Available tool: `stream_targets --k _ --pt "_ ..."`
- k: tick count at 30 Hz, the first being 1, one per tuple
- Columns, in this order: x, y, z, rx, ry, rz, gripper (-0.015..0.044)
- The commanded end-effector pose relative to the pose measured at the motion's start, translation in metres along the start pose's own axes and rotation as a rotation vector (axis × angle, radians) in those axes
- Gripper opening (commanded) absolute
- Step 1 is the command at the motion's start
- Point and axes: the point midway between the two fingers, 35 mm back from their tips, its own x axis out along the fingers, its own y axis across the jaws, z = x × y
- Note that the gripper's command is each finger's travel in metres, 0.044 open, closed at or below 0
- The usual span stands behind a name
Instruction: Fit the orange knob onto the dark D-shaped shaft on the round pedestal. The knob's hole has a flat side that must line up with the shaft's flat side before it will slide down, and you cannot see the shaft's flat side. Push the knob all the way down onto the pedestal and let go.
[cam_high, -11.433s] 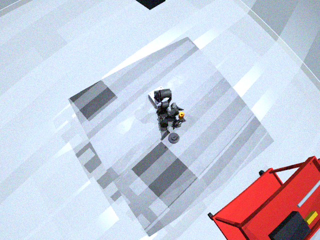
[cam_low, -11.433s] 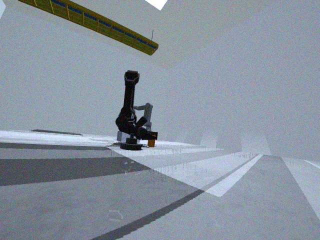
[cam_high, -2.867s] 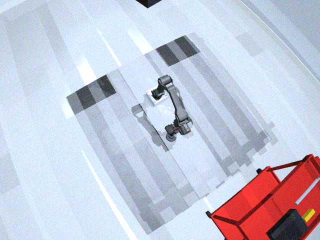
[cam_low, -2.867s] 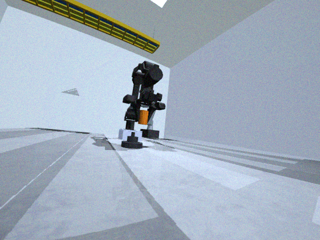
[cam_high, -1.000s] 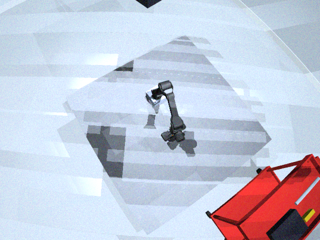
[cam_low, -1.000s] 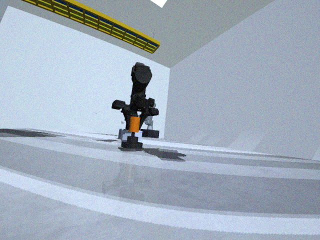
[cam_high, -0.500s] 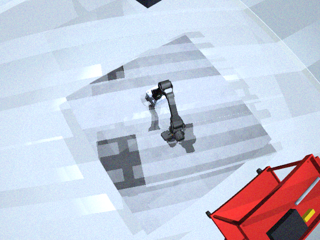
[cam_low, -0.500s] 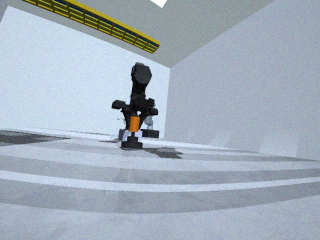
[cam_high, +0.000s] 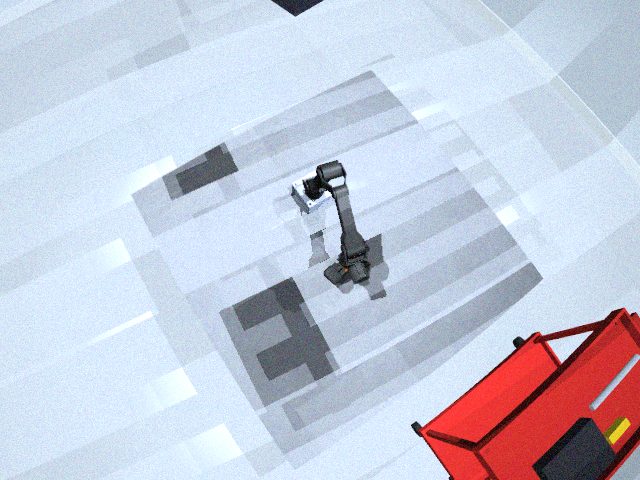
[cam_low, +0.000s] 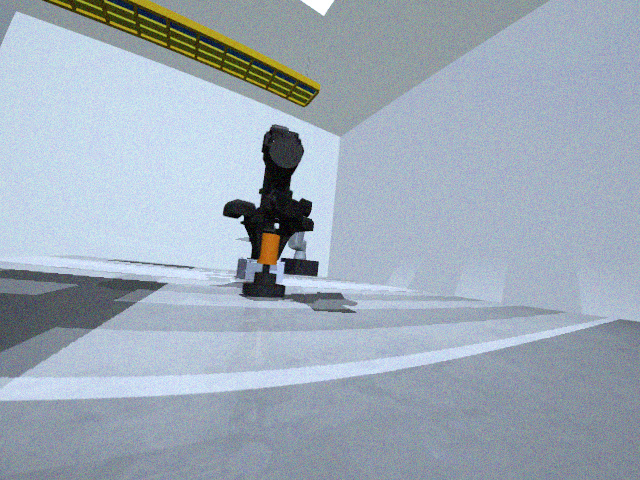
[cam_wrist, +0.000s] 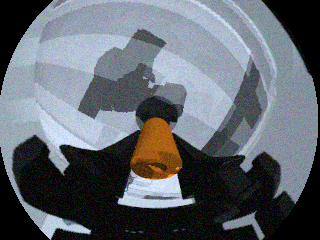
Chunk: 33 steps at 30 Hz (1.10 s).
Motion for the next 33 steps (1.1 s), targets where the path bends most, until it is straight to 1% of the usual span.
stream_targets --k 1,23,29,33 --pt "-0.0024 -0.0015 0.0038 -0.008 -0.009 -0.002 0.0000" --pt "0.0005 -0.0024 0.0069 -0.008 -0.010 -0.002 0.0000" --pt "-0.0043 -0.0019 0.0057 -0.008 -0.010 -0.002 0.0000" --pt "-0.0047 -0.0017 0.0051 -0.094 -0.009 -0.003 0.0000"
